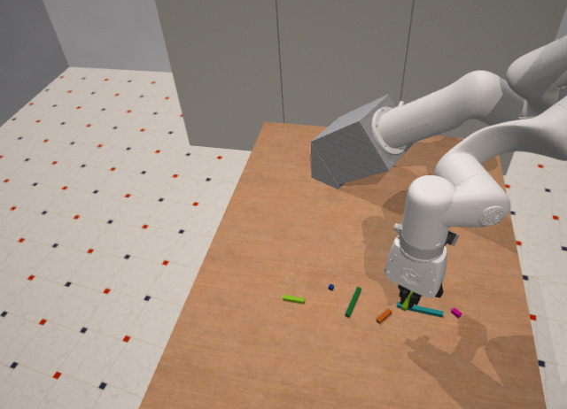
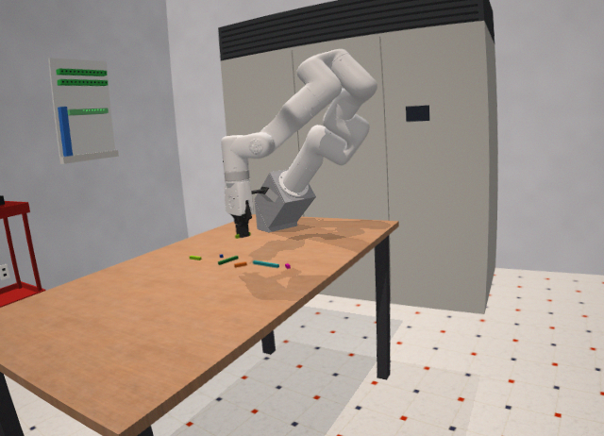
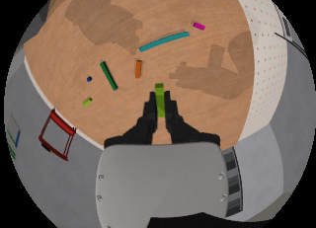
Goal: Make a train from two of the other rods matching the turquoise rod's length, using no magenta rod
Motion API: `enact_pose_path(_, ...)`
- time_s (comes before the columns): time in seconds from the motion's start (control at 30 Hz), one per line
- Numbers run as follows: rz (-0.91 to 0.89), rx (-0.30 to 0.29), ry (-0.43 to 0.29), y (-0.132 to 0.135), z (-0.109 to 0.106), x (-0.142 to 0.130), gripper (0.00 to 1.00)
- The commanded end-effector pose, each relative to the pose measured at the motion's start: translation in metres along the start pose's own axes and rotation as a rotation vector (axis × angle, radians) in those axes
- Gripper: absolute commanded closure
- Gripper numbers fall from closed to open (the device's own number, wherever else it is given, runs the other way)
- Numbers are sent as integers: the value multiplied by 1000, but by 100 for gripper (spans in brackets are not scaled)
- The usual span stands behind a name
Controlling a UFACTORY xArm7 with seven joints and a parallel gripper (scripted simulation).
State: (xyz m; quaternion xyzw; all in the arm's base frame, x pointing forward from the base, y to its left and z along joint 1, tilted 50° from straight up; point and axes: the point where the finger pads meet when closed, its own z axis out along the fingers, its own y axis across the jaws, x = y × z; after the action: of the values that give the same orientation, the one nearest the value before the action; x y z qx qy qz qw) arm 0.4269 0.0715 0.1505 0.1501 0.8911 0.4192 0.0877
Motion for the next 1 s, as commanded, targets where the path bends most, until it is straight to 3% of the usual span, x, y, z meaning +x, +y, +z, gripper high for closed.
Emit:
enact_pose_path(0.0,167,-16,-12,-13,-13,-17,96)
enact_pose_path(0.23,334,-28,-17,-32,-21,-30,96)
enact_pose_path(0.47,608,-35,-18,-74,-24,-46,96)
enact_pose_path(0.73,876,-24,-13,-125,-17,-54,96)
enact_pose_path(0.8,876,-24,-13,-125,-17,-54,96)
enact_pose_path(0.97,1076,-2,-7,-168,-5,-53,96)
